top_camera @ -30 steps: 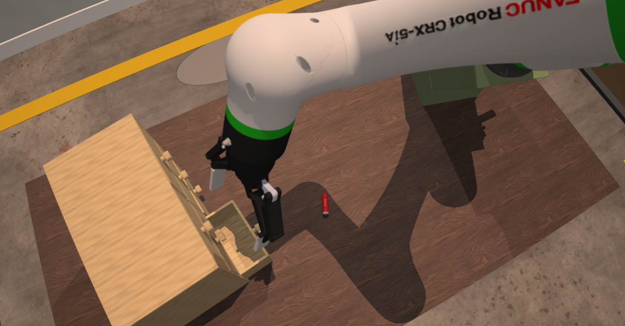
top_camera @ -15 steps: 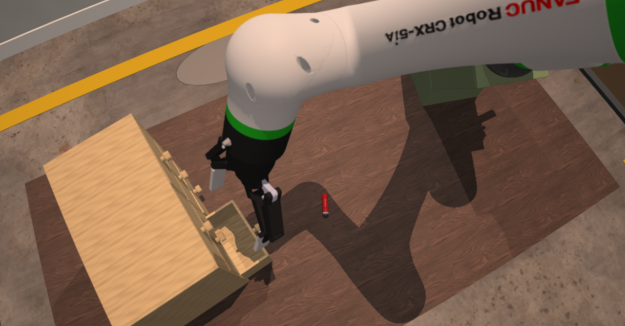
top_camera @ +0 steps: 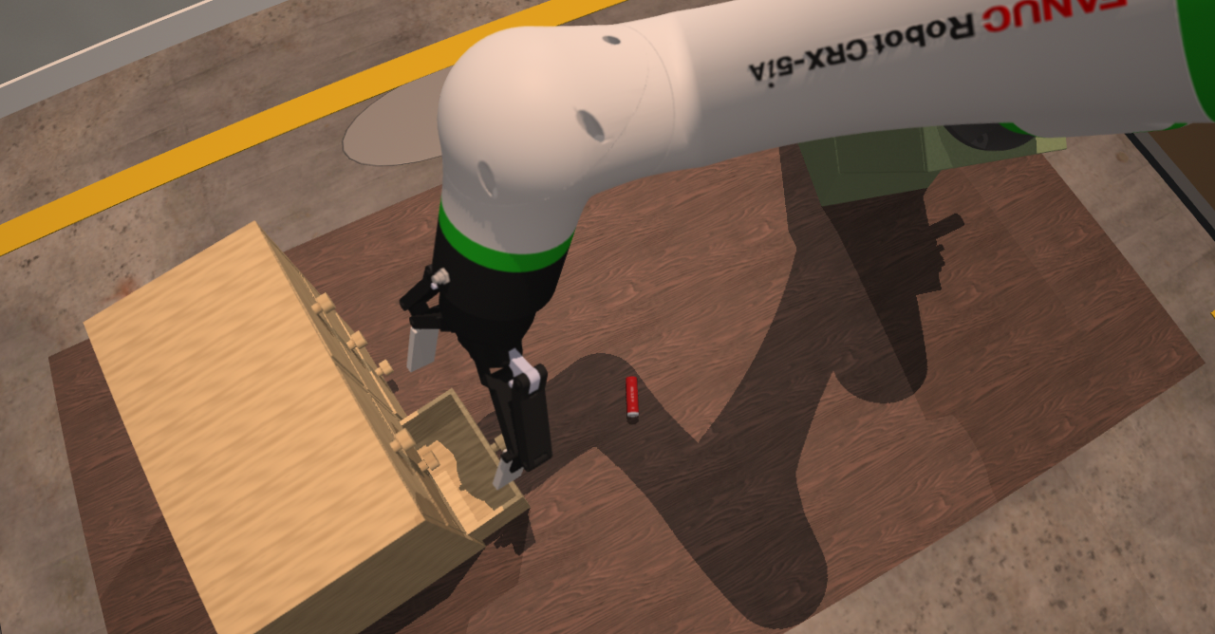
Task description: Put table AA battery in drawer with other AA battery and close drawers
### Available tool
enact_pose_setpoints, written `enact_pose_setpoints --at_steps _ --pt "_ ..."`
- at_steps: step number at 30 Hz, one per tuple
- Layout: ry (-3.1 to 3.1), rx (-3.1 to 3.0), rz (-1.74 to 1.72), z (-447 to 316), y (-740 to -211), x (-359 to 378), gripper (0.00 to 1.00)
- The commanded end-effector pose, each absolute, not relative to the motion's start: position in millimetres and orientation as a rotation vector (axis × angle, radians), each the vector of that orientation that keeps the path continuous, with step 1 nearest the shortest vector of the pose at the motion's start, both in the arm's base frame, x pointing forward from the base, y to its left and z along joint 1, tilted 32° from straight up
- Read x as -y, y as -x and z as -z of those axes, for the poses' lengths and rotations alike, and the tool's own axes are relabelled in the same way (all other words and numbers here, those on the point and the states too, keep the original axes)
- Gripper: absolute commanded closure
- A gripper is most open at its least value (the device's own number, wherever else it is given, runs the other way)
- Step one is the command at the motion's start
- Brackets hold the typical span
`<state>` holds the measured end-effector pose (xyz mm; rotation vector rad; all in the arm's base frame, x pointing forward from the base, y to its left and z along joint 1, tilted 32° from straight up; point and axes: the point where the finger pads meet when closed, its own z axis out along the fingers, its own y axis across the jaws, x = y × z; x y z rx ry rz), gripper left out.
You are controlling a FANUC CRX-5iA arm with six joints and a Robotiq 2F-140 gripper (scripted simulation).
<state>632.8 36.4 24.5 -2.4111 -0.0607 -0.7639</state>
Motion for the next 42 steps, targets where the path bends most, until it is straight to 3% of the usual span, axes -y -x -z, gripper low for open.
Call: enact_pose_setpoints --at_steps 1,28,42 --pt "2.411 0.061 0.764 -24.6 -632.9 -36.2 0.00" --pt "2.416 0.062 0.755 -26.1 -630.6 -35.2 0.00" --pt "2.505 0.087 0.549 -52.9 -582.6 -12.5 0.00"
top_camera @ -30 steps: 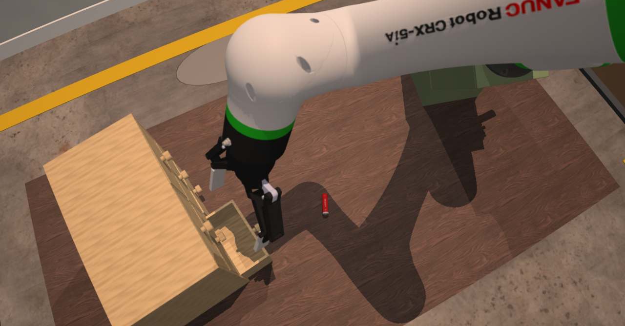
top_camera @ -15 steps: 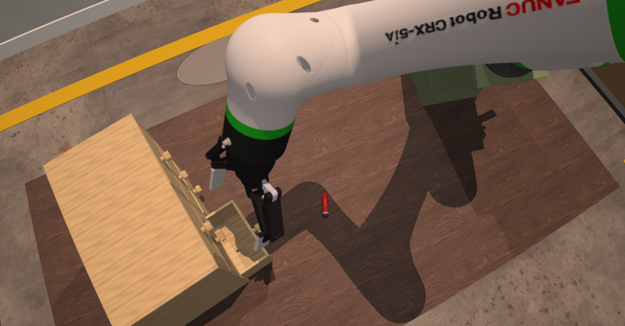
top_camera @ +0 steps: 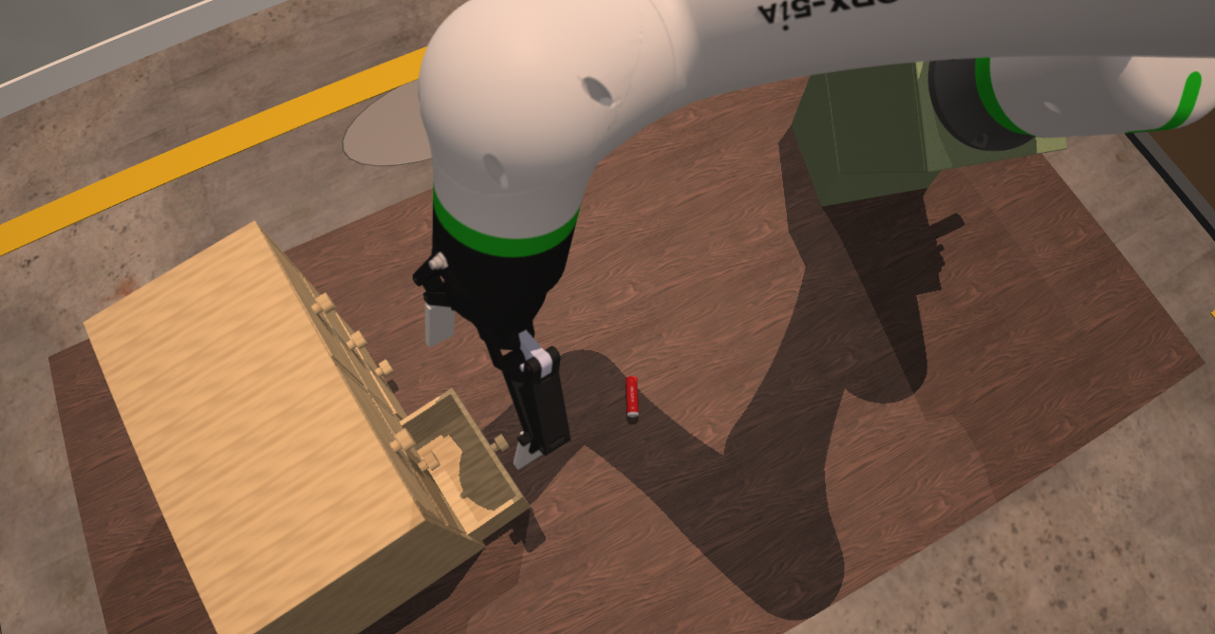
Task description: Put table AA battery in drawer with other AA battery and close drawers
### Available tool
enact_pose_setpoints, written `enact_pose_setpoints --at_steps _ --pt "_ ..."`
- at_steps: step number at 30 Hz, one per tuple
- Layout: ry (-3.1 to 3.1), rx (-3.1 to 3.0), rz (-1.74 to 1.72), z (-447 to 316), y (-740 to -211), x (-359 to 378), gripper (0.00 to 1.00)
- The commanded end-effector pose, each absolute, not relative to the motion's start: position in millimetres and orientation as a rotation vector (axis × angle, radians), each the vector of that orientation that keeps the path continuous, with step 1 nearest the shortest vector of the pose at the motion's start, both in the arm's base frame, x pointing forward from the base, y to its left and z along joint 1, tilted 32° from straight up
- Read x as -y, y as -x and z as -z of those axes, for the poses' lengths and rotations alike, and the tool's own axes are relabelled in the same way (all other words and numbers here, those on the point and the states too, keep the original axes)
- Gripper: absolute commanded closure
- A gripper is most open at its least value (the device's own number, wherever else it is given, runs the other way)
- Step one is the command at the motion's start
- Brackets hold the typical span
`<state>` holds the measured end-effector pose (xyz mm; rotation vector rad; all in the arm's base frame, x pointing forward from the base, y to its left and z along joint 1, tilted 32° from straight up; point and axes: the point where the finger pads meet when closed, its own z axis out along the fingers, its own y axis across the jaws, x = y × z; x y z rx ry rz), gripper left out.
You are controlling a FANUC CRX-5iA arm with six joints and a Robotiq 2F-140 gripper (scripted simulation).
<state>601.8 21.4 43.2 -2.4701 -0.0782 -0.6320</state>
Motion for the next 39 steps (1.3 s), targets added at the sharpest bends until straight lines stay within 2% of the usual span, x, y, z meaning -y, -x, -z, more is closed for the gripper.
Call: enact_pose_setpoints --at_steps 1,10,30,39 --pt "2.516 0.090 0.521 -56.5 -576.0 -9.5 0.00" --pt "2.595 0.116 0.290 -85.3 -524.2 15.0 0.00" --pt "2.602 0.119 0.265 -86.0 -514.8 16.8 0.00" --pt "2.602 0.119 0.265 -58.6 -469.5 6.3 0.00"
